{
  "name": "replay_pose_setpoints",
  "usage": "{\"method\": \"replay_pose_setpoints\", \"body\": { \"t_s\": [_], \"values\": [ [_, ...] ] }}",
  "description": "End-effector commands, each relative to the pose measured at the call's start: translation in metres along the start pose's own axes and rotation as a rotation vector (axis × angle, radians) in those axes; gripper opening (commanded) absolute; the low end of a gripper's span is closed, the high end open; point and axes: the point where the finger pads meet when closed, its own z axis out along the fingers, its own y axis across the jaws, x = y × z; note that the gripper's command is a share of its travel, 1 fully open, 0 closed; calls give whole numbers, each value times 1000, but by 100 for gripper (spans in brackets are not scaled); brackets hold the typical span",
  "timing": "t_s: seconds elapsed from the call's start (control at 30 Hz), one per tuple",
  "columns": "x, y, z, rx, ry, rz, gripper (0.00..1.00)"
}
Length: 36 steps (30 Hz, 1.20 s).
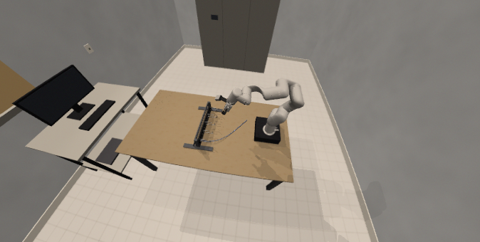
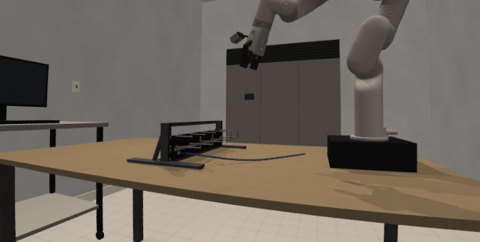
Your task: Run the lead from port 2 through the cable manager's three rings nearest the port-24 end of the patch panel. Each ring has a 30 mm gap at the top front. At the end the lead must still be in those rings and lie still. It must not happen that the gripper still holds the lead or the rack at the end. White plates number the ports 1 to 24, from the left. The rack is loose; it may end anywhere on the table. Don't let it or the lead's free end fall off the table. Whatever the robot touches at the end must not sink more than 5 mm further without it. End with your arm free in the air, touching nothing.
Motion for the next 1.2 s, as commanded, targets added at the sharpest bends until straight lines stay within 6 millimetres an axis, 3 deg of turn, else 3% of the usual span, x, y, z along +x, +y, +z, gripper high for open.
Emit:
{"method": "replay_pose_setpoints", "body": {
  "t_s": [0.0, 0.33, 0.4, 0.5, 0.9, 0.97, 1.17],
  "values": [
    [-4, 0, 0, 21, -45, -27, 100],
    [-4, 0, 0, 21, -45, -27, 100],
    [-24, -5, 6, 72, -176, -117, 100],
    [-29, -6, 7, 83, -205, -138, 100],
    [-29, -6, 7, 83, -205, -138, 100],
    [-51, -10, 12, 133, -332, -232, 100],
    [-56, -11, 13, 146, -365, -257, 100]
  ]
}}
